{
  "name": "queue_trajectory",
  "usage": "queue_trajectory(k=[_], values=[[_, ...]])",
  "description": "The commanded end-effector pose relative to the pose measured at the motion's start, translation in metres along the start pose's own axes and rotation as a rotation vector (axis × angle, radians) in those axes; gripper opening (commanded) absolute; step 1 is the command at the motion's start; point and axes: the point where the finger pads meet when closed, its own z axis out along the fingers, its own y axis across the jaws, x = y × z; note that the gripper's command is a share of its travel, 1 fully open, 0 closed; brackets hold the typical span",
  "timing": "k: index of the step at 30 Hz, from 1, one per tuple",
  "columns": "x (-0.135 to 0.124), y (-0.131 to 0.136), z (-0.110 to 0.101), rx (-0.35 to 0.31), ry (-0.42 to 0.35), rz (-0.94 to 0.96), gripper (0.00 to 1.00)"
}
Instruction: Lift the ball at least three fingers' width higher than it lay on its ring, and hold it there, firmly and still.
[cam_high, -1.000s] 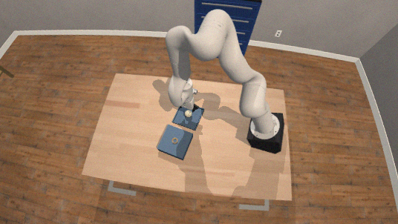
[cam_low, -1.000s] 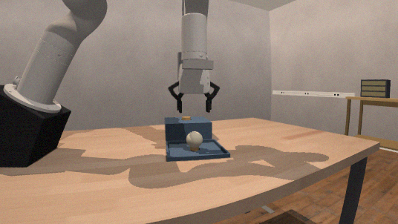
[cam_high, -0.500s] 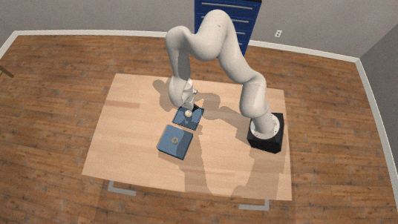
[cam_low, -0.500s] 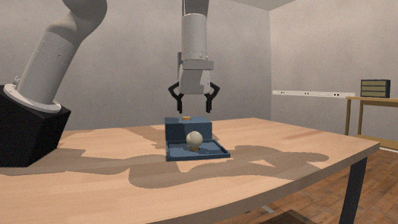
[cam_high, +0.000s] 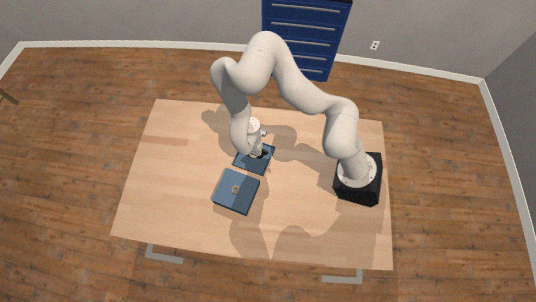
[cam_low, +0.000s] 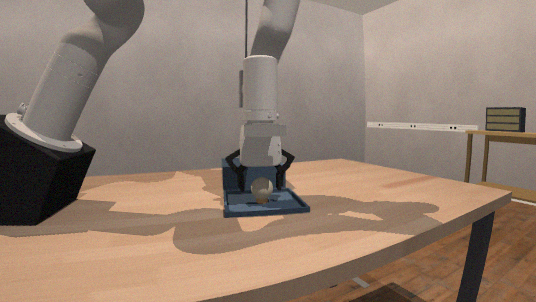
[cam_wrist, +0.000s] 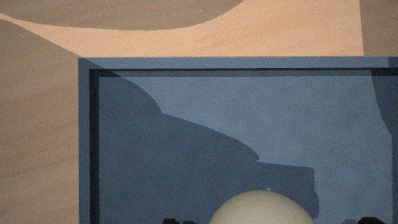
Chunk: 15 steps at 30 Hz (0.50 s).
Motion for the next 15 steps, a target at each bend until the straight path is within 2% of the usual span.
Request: queue_trajectory(k=[1,8,9,15], values=[[0.0005,-0.0040,0.0054,0.006,-0.010,0.001,1.00],[0.0005,-0.0040,0.0054,0.006,-0.010,0.001,1.00],[0.0005,-0.0040,0.0054,0.006,-0.010,0.001,0.00],[0.0005,-0.0040,0.0054,0.006,-0.010,0.001,0.00]])
